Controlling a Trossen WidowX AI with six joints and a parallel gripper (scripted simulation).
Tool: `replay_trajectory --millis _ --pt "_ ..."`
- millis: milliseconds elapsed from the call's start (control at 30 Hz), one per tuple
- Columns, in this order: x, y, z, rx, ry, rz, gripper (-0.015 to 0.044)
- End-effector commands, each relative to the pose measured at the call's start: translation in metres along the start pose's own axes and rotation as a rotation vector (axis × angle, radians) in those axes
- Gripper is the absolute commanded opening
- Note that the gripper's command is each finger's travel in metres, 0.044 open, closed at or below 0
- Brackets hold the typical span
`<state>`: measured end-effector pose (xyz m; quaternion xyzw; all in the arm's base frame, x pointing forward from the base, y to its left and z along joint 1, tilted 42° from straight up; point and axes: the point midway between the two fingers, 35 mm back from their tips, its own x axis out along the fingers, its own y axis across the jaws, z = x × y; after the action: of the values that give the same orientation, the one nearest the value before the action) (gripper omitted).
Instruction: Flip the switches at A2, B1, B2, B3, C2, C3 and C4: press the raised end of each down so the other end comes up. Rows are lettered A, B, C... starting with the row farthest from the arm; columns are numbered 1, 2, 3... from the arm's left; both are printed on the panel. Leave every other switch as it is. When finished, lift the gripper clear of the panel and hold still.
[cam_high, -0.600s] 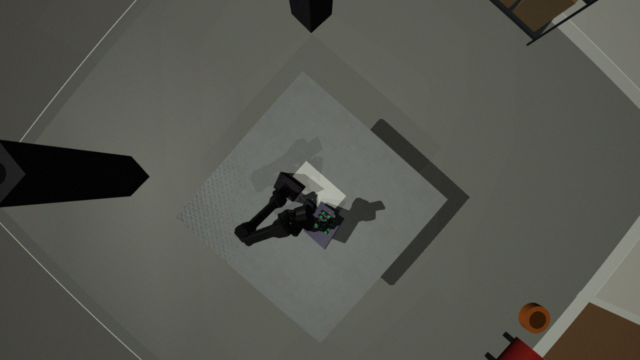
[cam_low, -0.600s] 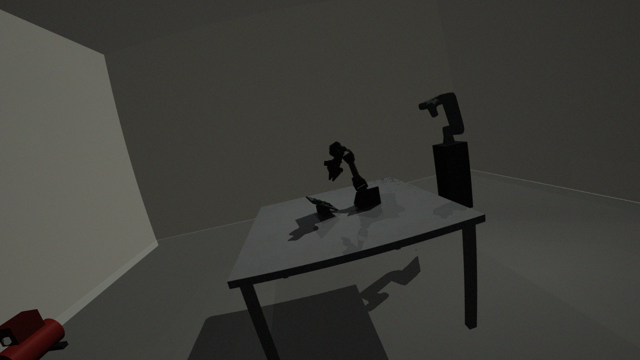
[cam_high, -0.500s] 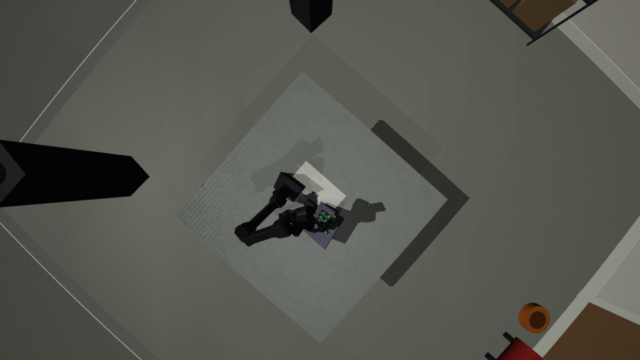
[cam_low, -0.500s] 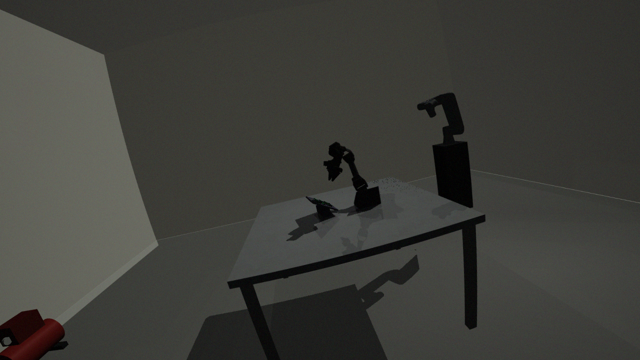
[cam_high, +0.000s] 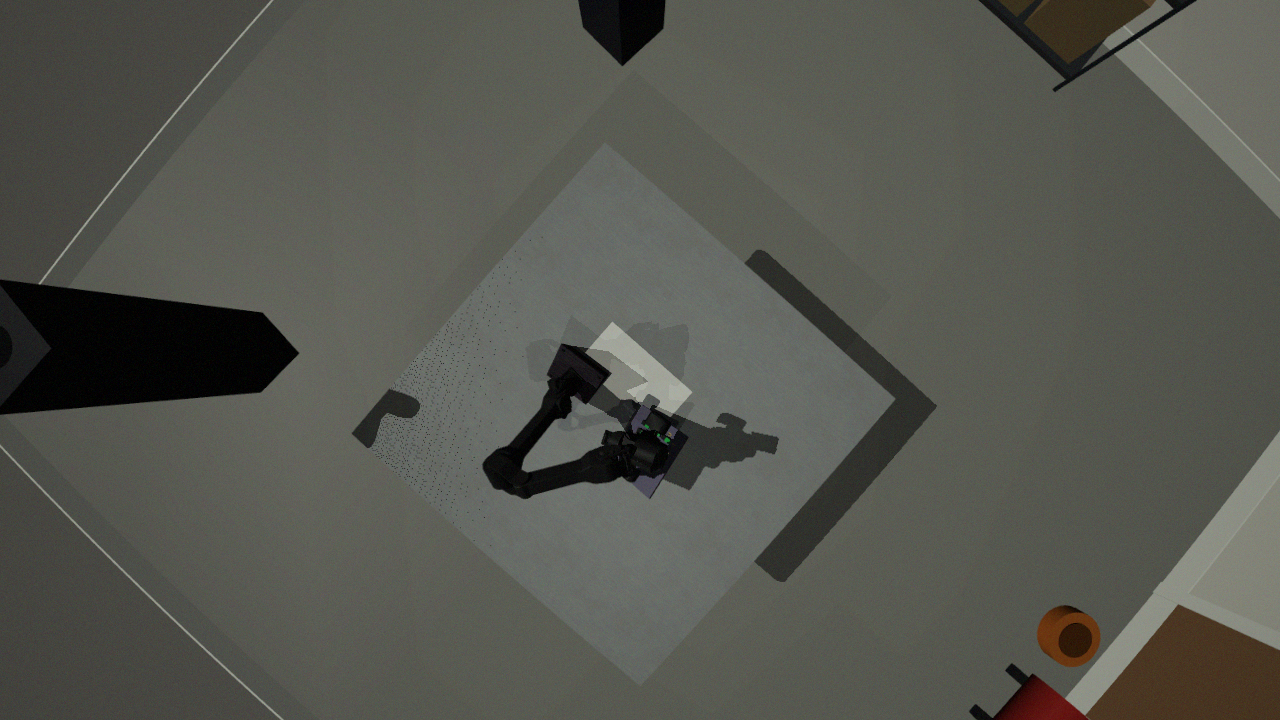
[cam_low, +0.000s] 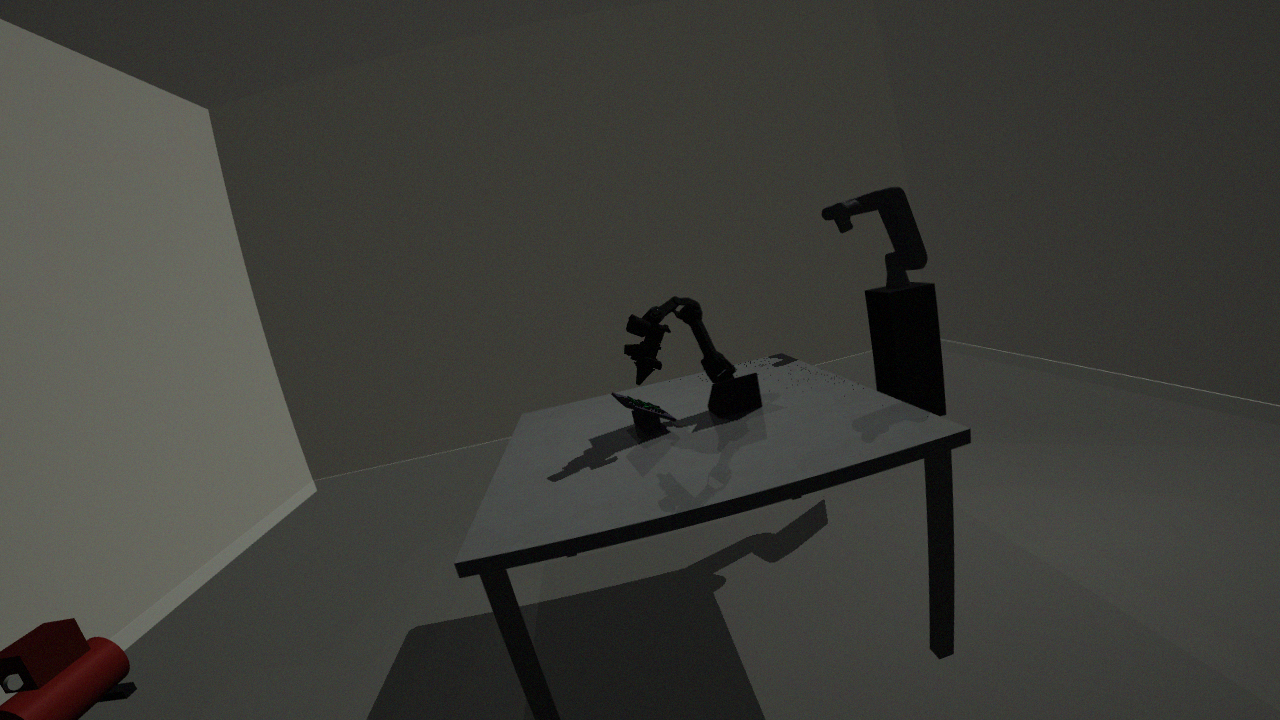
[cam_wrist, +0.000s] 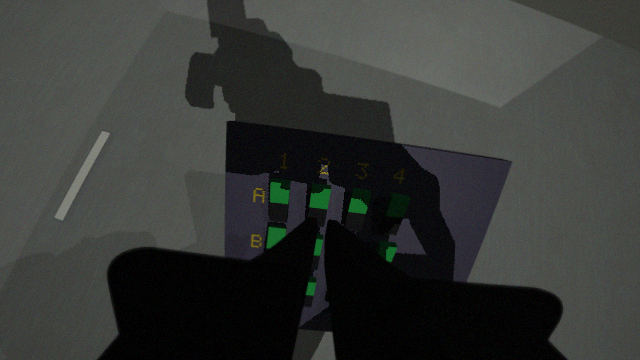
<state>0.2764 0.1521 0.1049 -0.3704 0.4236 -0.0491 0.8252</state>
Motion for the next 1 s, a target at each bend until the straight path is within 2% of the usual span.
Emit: replay_trajectory --millis 0,967 --pt "0.027 -0.002 -0.003 -0.01 0.031 -0.01 0.0" --pt "0.051 -0.003 -0.003 -0.01 0.03 -0.011 0.0"
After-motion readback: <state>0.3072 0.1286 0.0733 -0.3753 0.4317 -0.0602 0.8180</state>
